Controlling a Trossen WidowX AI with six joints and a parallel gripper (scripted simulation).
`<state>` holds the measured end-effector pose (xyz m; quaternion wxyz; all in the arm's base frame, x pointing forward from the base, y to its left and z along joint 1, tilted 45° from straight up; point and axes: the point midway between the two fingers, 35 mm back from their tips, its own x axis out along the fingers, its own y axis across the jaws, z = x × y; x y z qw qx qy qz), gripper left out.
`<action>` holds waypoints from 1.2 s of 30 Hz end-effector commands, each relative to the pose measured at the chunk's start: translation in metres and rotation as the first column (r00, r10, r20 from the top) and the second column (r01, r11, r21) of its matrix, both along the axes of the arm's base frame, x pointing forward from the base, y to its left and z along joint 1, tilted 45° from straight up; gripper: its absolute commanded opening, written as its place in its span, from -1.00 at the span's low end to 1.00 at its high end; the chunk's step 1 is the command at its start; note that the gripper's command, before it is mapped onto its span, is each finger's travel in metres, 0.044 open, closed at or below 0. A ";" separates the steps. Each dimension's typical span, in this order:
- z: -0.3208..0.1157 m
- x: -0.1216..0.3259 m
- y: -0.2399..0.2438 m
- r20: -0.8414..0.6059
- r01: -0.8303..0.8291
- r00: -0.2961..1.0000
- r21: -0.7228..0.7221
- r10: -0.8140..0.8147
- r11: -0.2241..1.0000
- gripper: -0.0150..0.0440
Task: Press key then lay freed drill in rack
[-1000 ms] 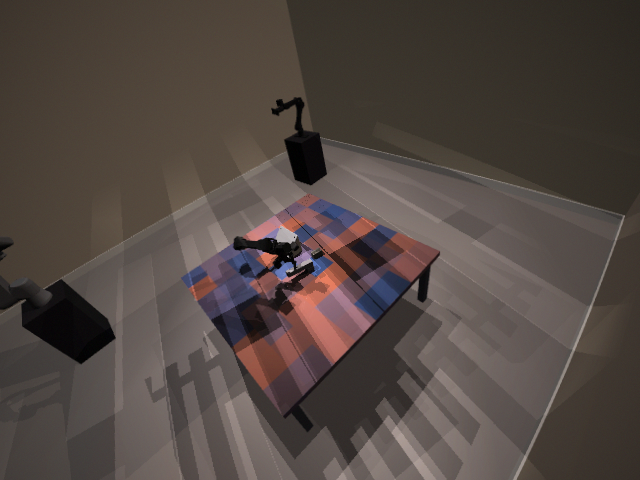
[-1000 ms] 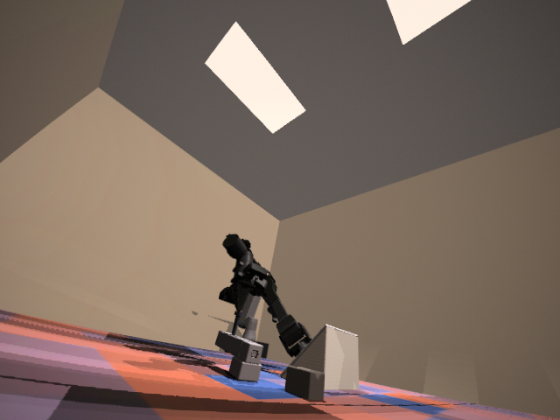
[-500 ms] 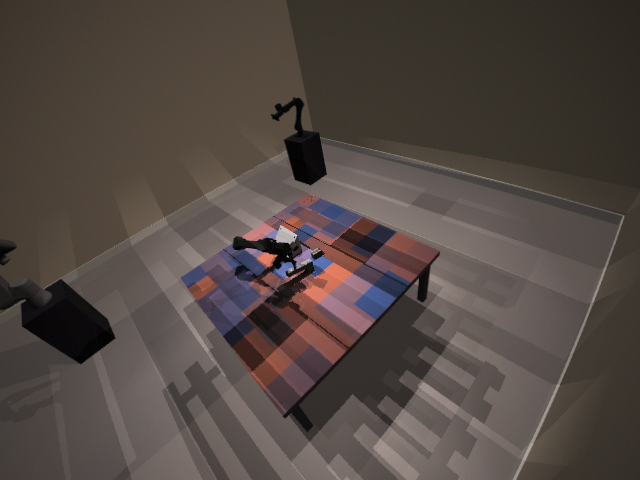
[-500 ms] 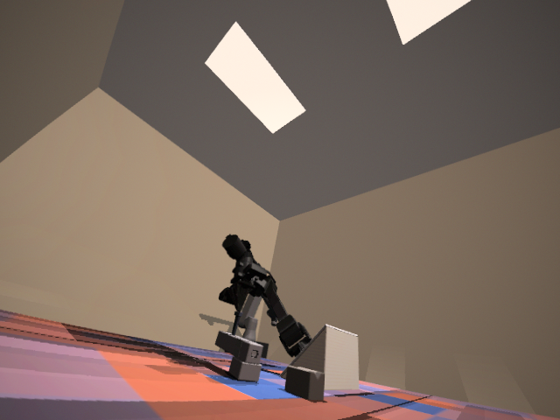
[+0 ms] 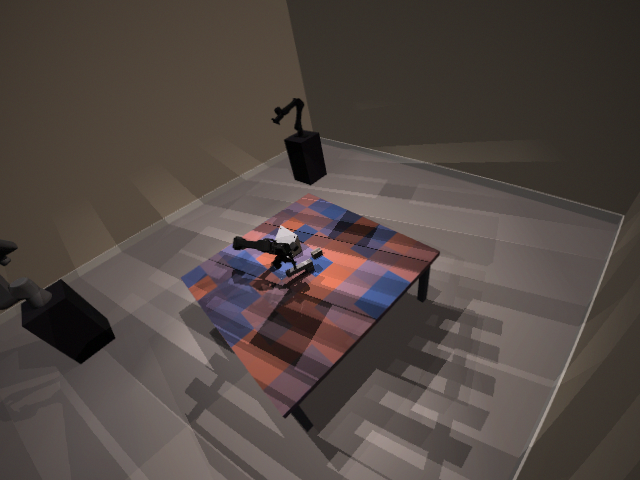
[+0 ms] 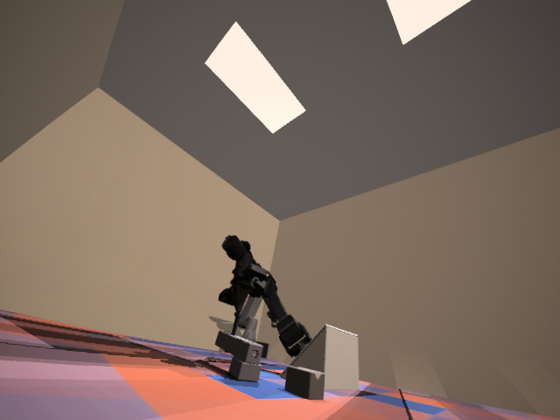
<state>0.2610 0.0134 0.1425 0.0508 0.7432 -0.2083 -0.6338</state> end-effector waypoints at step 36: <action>-0.007 0.022 0.042 0.096 0.381 0.923 -0.084 -0.373 0.921 1.00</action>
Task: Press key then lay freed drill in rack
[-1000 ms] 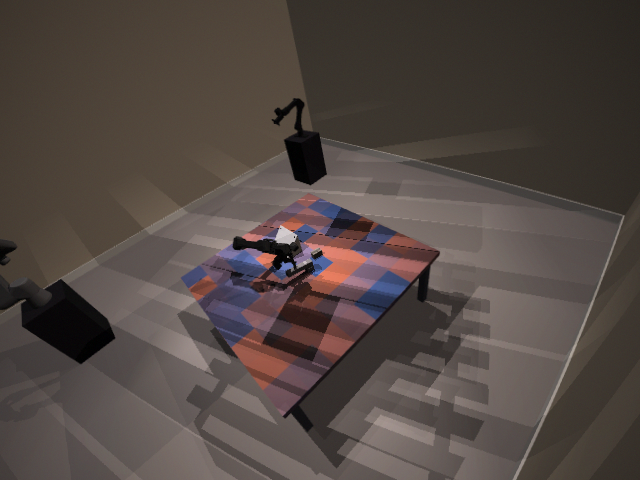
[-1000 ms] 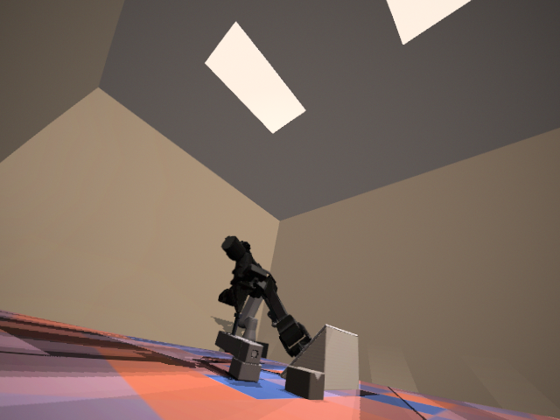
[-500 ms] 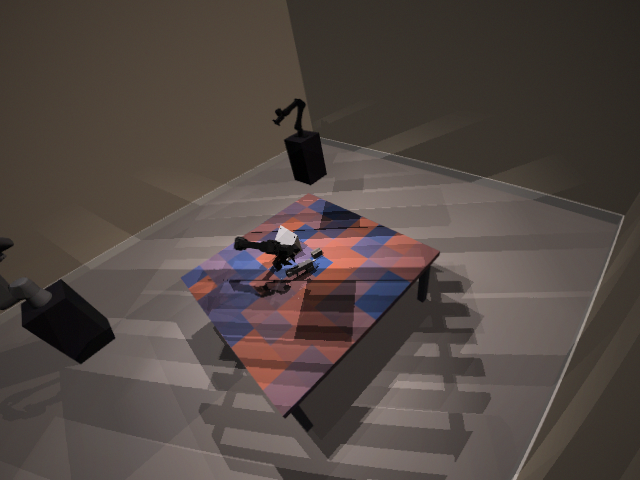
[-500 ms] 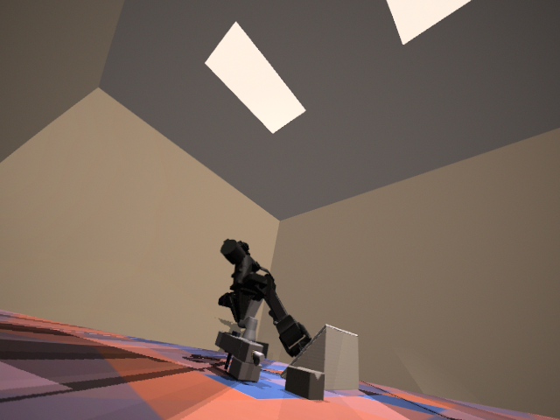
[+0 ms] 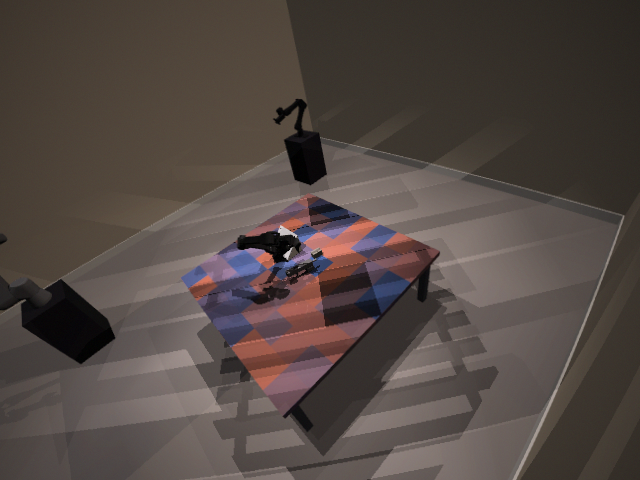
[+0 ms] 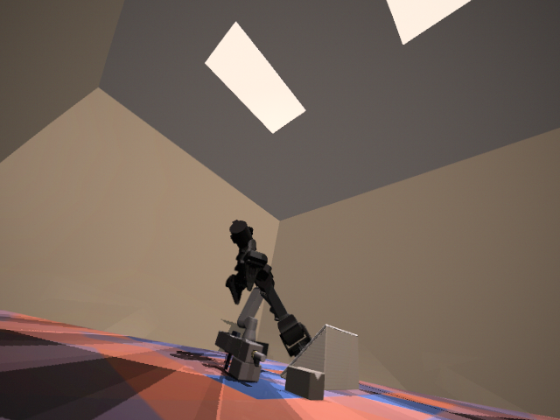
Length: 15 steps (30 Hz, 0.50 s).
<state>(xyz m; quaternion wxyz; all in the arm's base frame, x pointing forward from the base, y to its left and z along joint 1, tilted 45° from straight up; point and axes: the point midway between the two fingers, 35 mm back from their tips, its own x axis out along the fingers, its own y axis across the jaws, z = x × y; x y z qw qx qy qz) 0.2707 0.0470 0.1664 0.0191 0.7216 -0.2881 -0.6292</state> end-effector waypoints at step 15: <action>-0.131 0.032 0.030 0.496 0.800 0.503 0.043 -0.708 0.599 1.00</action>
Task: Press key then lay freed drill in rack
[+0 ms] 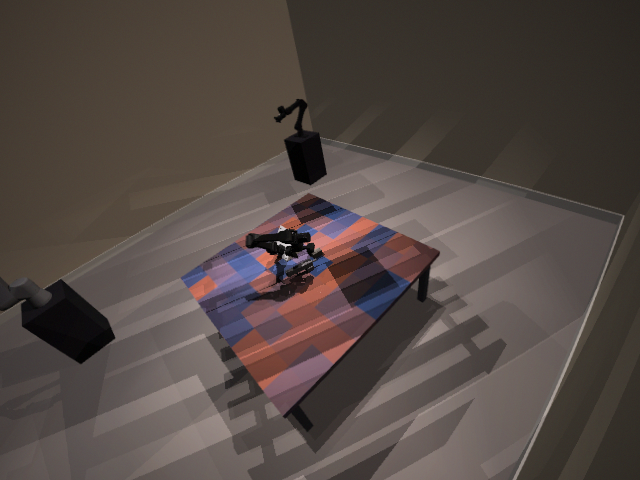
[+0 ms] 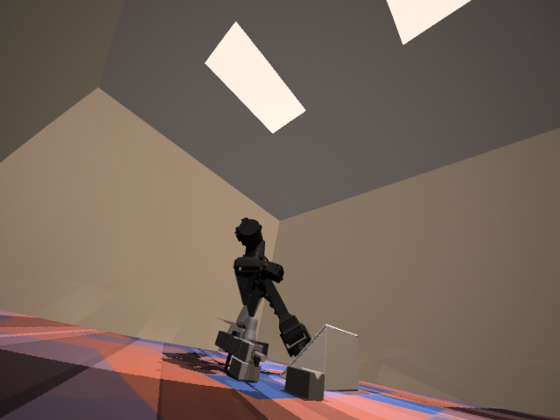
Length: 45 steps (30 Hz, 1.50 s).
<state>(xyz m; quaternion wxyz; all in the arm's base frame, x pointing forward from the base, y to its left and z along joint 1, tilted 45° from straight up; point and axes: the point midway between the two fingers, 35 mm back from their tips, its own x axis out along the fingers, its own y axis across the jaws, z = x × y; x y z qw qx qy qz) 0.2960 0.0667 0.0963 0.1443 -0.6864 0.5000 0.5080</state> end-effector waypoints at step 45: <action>-0.119 0.003 0.003 0.512 0.648 0.661 -0.023 -0.548 0.761 1.00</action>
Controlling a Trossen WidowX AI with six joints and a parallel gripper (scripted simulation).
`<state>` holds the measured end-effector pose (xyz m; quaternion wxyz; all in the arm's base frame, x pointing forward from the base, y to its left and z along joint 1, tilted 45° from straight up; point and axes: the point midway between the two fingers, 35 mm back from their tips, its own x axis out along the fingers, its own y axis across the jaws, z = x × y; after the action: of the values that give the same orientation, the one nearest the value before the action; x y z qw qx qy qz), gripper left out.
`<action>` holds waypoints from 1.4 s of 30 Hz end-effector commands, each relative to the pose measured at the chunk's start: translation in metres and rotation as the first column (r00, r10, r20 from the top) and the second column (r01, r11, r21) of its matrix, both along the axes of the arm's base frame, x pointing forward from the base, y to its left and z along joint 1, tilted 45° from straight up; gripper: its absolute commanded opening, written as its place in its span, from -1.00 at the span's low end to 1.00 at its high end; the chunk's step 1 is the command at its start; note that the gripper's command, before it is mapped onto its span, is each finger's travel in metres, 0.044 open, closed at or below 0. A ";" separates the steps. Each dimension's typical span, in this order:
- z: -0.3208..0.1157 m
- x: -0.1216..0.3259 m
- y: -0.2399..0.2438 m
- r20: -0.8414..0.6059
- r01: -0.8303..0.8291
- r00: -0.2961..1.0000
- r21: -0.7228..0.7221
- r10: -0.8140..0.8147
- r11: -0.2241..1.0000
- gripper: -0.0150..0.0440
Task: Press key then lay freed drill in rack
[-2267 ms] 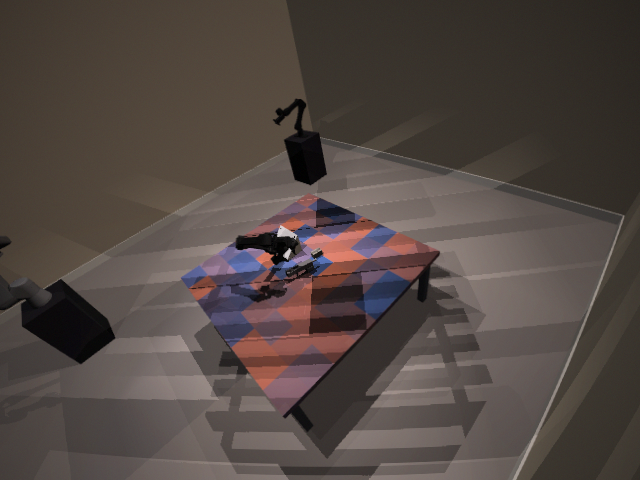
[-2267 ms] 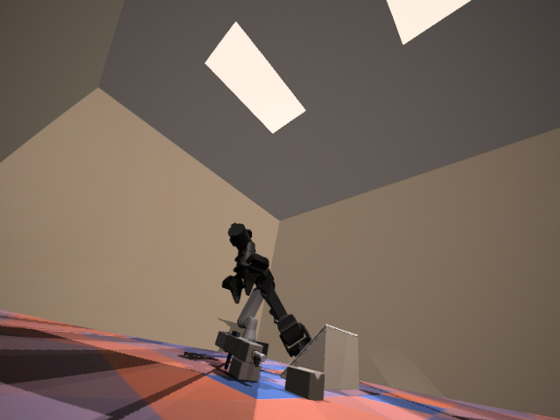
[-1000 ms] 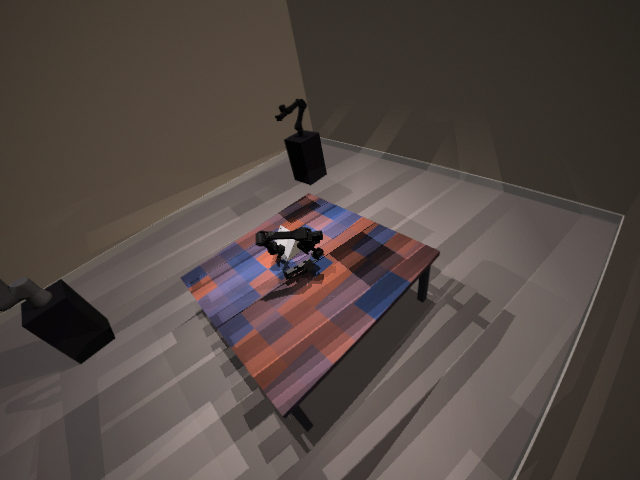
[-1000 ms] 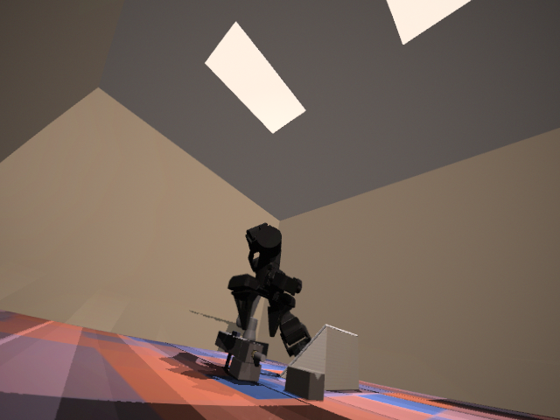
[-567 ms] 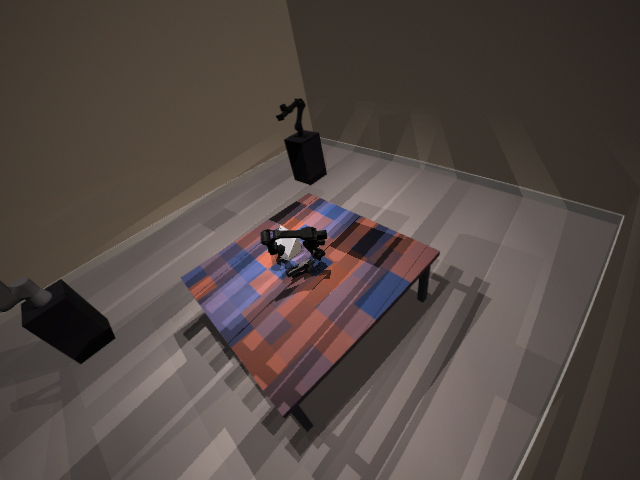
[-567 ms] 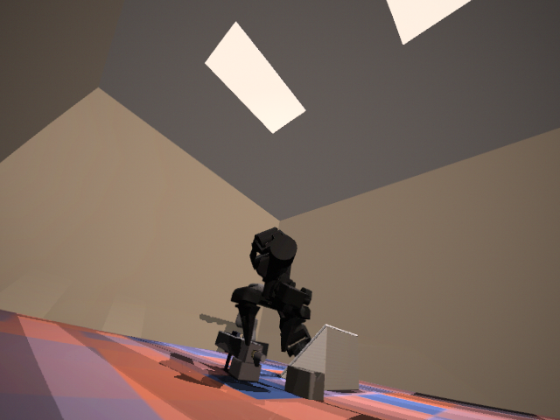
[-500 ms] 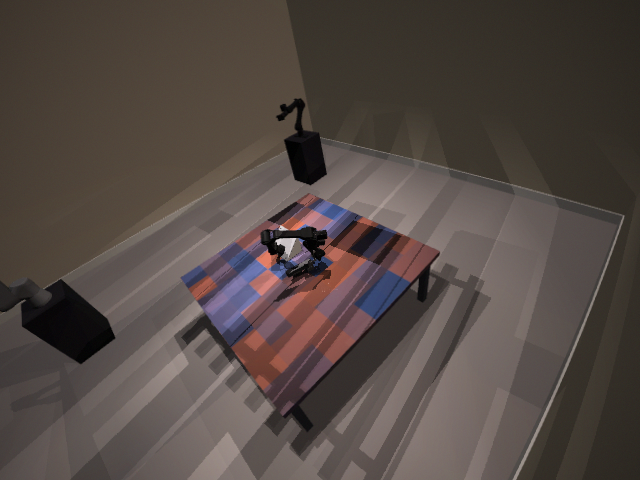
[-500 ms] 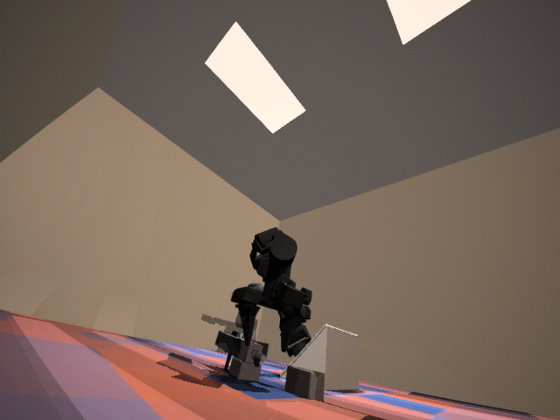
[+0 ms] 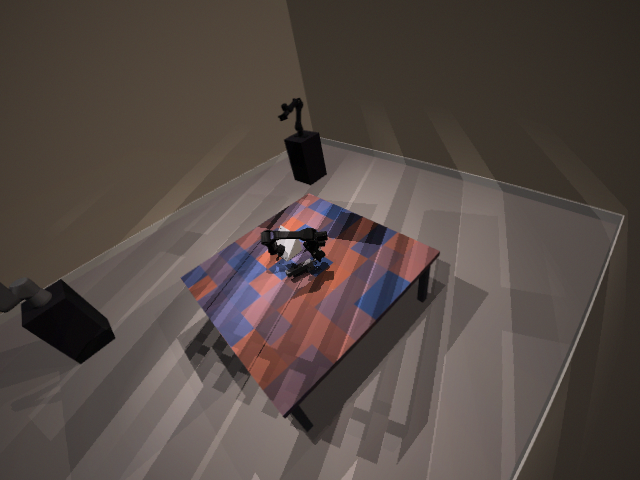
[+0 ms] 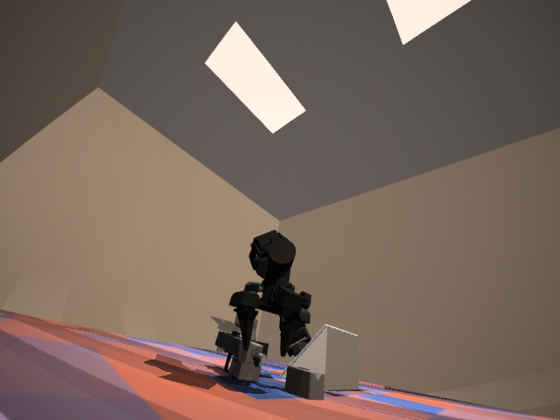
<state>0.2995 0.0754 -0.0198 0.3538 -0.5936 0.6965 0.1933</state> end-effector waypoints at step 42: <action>-0.020 -0.005 -0.036 -0.001 0.001 1.000 -0.004 -0.001 1.000 -0.42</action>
<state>0.2947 0.0398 -0.0401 0.3525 -0.5942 0.6970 0.1921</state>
